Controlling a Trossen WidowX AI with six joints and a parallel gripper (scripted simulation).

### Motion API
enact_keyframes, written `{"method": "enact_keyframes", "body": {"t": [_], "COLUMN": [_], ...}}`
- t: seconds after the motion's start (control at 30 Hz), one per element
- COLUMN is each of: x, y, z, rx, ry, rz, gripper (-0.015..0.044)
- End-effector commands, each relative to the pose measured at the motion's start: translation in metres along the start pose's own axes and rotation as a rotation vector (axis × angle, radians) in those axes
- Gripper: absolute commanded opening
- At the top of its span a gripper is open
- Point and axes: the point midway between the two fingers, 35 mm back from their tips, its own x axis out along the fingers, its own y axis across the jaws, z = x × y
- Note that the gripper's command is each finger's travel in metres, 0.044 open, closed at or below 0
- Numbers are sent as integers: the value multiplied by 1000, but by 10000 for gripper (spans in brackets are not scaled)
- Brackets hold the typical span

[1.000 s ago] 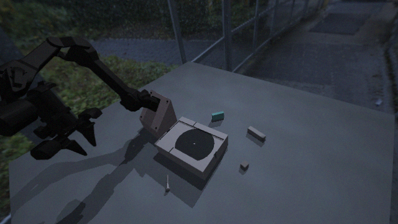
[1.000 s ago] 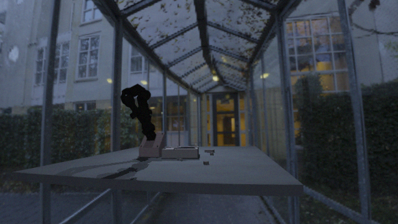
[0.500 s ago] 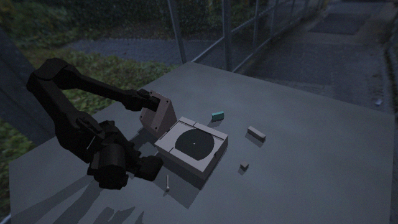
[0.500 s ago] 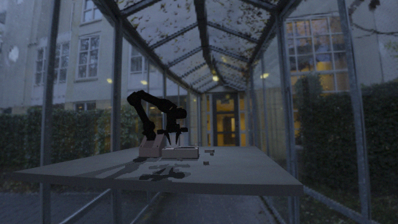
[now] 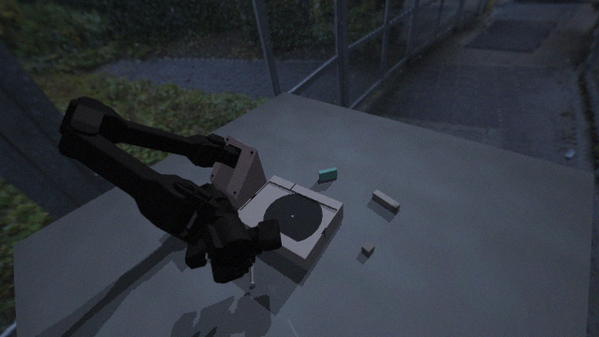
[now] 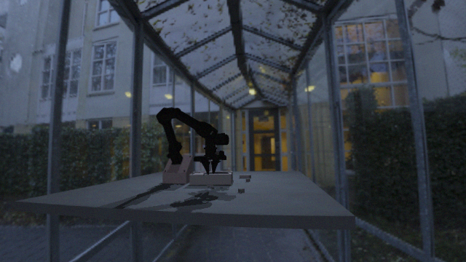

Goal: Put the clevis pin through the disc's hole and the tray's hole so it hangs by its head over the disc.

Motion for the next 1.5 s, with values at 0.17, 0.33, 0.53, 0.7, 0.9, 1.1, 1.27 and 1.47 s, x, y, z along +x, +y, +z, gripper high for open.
{"method": "enact_keyframes", "body": {"t": [0.17,0.33,0.53,0.7,0.9,1.1,1.27,1.47], "x": [11,19,29,37,47,57,65,73], "y": [-1,-1,-2,-3,-3,-4,-4,-5], "z": [-1,-1,0,0,1,2,2,3], "rx": [-9,-9,-9,-9,-9,-9,-9,-10], "ry": [0,0,-1,-1,-1,-1,-1,-2], "rz": [-5,-5,-6,-6,-7,-7,-7,-8], "gripper": [160,160,160,160,160,160,160,160]}}
